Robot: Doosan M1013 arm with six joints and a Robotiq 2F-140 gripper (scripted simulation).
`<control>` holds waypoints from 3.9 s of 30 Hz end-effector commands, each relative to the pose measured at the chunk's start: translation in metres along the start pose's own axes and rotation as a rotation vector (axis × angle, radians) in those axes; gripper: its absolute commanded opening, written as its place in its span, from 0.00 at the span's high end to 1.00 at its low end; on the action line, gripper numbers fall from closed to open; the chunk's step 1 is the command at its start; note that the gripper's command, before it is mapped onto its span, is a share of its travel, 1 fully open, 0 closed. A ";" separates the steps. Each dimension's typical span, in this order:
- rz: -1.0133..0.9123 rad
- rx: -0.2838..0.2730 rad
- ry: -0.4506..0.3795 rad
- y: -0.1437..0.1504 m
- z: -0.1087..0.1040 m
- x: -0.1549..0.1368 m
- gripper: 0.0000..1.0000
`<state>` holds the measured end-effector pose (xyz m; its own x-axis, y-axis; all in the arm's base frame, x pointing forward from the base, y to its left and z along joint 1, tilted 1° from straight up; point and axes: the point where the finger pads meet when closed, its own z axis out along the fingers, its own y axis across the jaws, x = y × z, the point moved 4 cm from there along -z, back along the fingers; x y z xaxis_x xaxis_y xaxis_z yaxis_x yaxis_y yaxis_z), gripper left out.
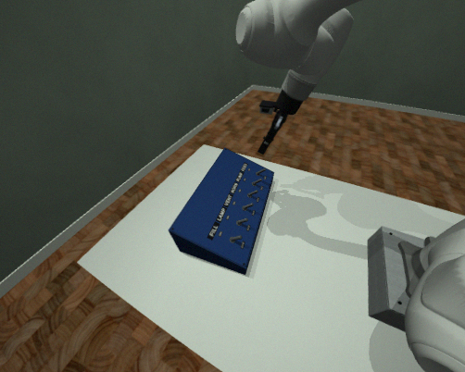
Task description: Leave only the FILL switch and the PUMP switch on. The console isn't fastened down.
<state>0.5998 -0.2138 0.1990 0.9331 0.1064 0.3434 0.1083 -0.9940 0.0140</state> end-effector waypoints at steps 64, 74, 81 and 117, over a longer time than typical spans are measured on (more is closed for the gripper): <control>0.000 -0.002 0.004 -0.048 0.021 -0.092 0.90; 0.000 -0.002 0.004 -0.048 0.044 -0.092 0.90; 0.000 -0.002 0.004 -0.048 0.066 -0.092 0.90; 0.000 -0.002 0.004 -0.048 0.103 -0.092 0.90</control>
<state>0.5435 -0.1737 0.0695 0.9321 0.1065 0.3462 0.1079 -0.9940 0.0152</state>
